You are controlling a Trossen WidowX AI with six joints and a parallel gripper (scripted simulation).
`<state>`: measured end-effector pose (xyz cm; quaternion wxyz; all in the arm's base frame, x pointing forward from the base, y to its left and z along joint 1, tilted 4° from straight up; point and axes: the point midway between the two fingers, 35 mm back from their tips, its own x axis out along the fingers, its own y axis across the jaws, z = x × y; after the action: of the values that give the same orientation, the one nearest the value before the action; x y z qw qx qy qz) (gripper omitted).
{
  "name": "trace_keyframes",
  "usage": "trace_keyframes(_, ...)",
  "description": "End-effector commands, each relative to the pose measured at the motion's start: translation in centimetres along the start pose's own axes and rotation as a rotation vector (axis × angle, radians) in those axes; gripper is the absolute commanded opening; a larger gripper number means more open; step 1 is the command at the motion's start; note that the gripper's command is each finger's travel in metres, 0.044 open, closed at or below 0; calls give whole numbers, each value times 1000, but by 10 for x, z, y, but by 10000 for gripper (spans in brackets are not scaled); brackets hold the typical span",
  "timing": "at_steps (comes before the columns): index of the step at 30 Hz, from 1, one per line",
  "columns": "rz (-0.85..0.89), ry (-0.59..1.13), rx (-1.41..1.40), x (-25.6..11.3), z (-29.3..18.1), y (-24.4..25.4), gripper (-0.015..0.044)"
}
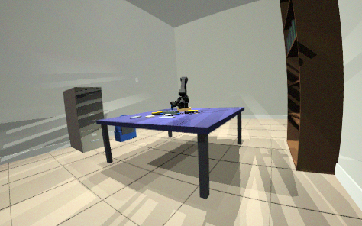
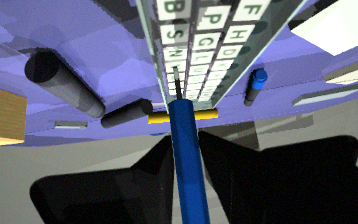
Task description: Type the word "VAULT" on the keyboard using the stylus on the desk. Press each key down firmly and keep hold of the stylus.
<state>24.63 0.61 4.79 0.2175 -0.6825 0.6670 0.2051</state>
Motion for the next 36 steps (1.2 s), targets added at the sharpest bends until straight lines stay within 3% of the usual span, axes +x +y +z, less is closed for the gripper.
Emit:
trace_keyframes(1, 1, -1, 3, 1, 2, 0, 81)
trace_keyframes(36, 2, -3, 9, -16, -26, 0, 71)
